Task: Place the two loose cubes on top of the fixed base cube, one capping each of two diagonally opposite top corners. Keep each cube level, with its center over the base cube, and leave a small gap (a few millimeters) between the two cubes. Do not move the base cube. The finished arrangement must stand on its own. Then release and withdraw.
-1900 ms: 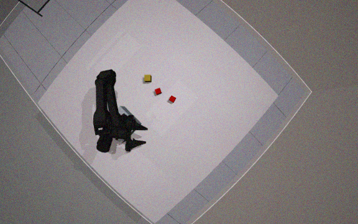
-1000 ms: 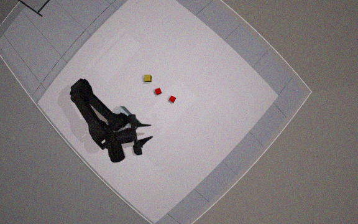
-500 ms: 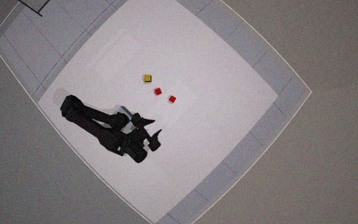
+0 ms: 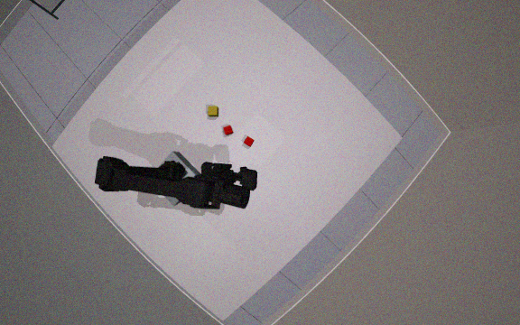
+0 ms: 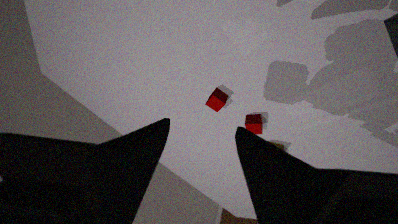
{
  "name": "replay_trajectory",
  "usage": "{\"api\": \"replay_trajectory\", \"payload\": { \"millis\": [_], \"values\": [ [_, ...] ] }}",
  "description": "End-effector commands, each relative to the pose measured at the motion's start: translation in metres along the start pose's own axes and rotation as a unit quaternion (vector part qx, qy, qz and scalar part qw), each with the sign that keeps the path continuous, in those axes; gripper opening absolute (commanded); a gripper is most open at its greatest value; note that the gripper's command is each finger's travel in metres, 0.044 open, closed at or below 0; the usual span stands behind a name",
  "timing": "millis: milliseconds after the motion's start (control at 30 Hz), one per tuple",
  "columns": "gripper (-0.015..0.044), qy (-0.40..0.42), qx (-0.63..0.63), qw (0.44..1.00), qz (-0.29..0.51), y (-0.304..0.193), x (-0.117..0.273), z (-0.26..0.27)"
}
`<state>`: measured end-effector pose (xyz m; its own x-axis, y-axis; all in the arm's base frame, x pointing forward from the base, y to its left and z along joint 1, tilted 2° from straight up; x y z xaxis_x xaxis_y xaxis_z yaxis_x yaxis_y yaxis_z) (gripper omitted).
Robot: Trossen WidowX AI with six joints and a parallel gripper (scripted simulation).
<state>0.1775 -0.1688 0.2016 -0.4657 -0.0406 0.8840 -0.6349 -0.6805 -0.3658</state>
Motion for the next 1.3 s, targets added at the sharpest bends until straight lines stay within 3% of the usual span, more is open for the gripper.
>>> {"api": "replay_trajectory", "payload": {
  "millis": [0, 267, 600, 867, 1067, 1267],
  "values": [
    [0.0265, -0.044, 0.098, 0.994, -0.018, -0.015, -0.017, 0.011],
    [0.0265, -0.123, 0.293, 0.947, -0.043, -0.053, -0.056, 0.024],
    [0.0265, -0.208, 0.510, 0.833, -0.060, -0.104, -0.107, 0.022],
    [0.0265, -0.214, 0.526, 0.821, -0.061, -0.108, -0.113, 0.020],
    [0.0265, -0.214, 0.526, 0.821, -0.061, -0.091, -0.162, 0.005],
    [0.0265, -0.214, 0.526, 0.821, -0.061, -0.087, -0.171, 0.002]
  ]
}}
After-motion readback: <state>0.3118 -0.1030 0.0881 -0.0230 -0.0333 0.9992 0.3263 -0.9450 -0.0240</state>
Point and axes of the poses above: the point midway between the two fingers, 35 mm back from their tips, its own x axis back along the fingers, its own z axis across the jaws, y = z × x, the point moved 6 cm from there along x, back along the fingers, and after that the axes turned 1 degree about x, right-handed, at the moved point
